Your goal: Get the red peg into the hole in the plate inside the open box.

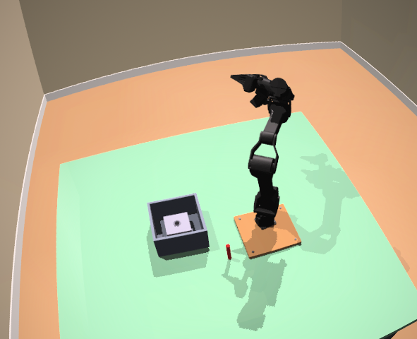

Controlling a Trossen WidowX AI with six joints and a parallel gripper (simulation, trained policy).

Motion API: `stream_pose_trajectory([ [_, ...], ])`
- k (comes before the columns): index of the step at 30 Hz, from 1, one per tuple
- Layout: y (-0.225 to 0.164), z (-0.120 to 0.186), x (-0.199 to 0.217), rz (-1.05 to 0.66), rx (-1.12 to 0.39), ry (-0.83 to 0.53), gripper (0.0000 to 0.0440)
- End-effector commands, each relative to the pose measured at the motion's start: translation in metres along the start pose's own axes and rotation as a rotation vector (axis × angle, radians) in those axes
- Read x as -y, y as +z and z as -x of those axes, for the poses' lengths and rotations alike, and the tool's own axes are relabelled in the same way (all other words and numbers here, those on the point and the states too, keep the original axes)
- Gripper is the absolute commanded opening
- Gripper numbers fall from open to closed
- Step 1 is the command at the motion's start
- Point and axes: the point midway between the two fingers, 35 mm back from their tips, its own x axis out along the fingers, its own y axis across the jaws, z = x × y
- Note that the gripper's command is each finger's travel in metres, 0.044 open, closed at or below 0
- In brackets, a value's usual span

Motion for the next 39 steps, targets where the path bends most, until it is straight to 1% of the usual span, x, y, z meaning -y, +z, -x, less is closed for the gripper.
stream_pose_trajectory([
  [1,0.000,-0.001,0.000,0.004,-0.007,-0.003,0.0420],
  [2,0.000,-0.004,0.001,-0.002,-0.013,-0.008,0.0436],
  [3,-0.001,-0.007,0.002,-0.014,-0.020,-0.016,0.0440],
  [11,0.002,-0.039,0.004,-0.270,-0.074,-0.078,0.0440],
  [20,0.013,-0.074,0.001,-0.580,-0.096,-0.102,0.0440],
  [30,0.039,-0.112,-0.001,-0.923,-0.084,-0.081,0.0440],
  [39,0.074,-0.145,0.002,-1.223,-0.047,-0.013,0.0440],
])
